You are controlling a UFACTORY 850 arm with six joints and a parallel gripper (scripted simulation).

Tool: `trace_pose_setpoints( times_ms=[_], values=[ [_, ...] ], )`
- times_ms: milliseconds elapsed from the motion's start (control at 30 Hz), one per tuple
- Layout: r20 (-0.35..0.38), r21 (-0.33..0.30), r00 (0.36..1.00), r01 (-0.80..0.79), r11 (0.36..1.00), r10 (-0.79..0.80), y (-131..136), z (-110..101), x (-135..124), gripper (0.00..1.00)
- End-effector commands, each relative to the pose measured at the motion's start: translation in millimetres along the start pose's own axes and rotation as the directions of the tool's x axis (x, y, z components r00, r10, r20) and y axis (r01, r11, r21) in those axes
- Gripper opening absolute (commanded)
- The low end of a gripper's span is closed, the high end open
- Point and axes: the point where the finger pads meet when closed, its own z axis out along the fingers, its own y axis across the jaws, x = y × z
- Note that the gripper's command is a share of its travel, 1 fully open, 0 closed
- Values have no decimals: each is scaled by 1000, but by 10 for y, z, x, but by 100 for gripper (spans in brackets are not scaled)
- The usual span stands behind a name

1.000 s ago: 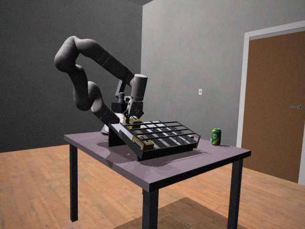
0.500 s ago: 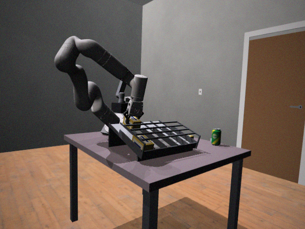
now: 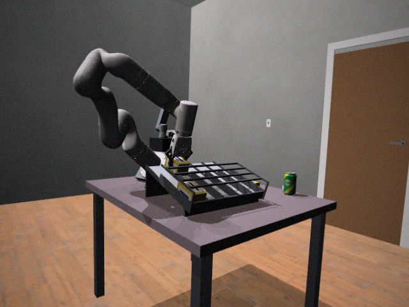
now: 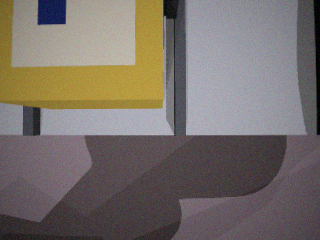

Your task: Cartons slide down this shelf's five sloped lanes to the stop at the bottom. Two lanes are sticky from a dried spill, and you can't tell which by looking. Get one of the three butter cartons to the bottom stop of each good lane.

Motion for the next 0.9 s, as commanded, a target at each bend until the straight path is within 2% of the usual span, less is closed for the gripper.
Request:
trace_pose_setpoints(
  times_ms=[0, 867],
  values=[
    [1, -1, 1000, 0, 1000, 0, 2, -6, -3, 0],
    [1, -1, 1000, 0, 1000, 0, -1, 19, 0, 0]
  ],
)
